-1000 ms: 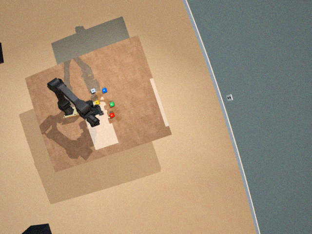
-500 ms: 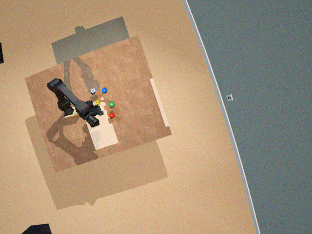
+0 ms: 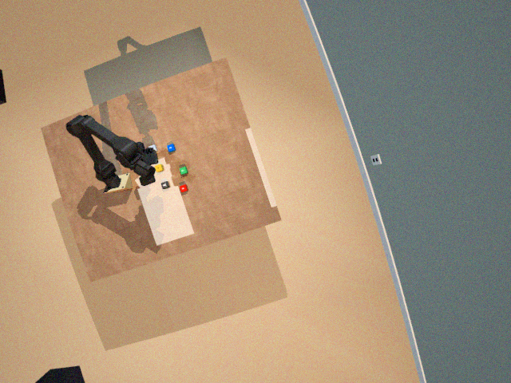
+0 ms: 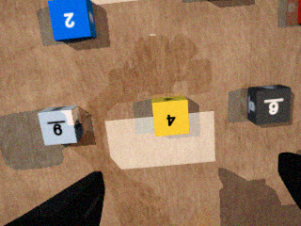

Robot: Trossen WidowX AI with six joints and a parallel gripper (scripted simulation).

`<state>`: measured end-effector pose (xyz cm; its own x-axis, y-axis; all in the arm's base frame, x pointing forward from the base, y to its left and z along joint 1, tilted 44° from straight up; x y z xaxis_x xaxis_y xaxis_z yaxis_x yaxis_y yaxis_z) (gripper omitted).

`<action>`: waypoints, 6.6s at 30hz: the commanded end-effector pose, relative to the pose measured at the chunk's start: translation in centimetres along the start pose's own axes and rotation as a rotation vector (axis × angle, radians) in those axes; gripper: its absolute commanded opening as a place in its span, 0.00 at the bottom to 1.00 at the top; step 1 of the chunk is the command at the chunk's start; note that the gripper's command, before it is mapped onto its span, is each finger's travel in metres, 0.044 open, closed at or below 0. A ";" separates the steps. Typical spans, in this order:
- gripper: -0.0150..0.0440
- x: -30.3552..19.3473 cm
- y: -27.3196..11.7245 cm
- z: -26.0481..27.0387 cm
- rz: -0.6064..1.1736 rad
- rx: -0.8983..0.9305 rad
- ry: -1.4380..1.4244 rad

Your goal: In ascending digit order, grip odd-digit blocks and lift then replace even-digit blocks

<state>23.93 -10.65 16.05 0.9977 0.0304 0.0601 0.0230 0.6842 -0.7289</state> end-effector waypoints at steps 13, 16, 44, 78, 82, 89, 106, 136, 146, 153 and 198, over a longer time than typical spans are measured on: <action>0.93 -0.4 0.2 0.6 0.002 0.011 0.015; 0.93 -0.4 0.2 0.6 0.002 0.011 0.015; 0.93 -0.6 0.1 10.0 -0.010 0.020 0.021; 0.93 8.6 0.1 7.5 -0.003 0.014 0.011; 0.93 8.7 0.0 7.4 -0.004 0.014 0.011; 0.93 11.1 0.0 1.2 -0.024 0.002 -0.003; 0.93 12.2 0.1 -4.3 -0.005 0.008 0.009; 0.93 8.9 0.1 -13.4 -0.004 0.003 0.009; 0.93 8.9 0.1 -13.4 -0.004 0.003 0.009; 0.93 10.3 -0.3 -3.7 -0.005 -0.004 0.013; 0.93 8.7 11.0 7.7 -0.005 0.018 0.010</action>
<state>32.46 2.31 14.36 0.9978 0.0223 0.0619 0.0292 0.6932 -0.7202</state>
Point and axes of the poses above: the point midway between the two fingers, 35 mm back from their tips, its own y axis out along the fingers, its own z axis across the jaws, x = y × z, the point moved 7 cm from there along -y, back along the fingers, and after that the axes turned 4 degrees about y, right-handed, at the moved point
